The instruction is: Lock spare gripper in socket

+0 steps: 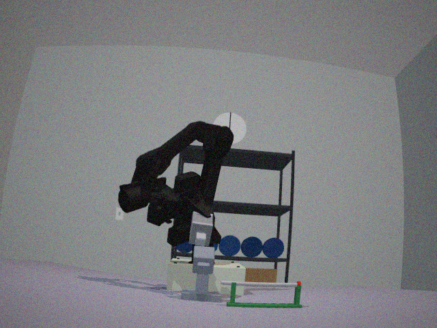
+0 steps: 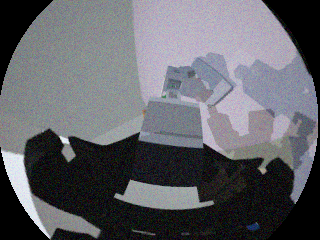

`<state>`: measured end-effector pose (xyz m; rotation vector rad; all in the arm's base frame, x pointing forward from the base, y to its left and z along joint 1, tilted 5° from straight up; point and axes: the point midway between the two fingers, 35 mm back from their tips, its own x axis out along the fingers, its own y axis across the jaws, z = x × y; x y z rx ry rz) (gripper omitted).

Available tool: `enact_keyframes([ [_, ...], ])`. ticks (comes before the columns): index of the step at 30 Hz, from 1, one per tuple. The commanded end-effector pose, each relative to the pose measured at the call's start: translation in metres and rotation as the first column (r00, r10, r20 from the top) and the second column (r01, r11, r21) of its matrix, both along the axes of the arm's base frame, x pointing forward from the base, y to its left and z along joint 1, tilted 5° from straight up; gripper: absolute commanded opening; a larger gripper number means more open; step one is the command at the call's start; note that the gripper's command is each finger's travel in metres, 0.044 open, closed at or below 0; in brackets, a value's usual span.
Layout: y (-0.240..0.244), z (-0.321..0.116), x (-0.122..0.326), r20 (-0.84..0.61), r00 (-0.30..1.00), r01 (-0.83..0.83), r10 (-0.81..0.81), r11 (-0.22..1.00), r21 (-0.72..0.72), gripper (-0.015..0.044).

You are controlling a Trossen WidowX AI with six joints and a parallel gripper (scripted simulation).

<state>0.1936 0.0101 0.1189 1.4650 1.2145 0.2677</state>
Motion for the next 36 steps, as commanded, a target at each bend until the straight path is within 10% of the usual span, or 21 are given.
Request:
enact_keyframes([
  [1, 0.007, 0.001, -0.006, -0.049, 0.998, 0.049, -0.046, 0.997, 0.054, 0.0],
  [36, 0.014, -0.018, 0.024, -0.044, 0.997, 0.059, -0.056, 0.997, 0.054, 0.0],
])
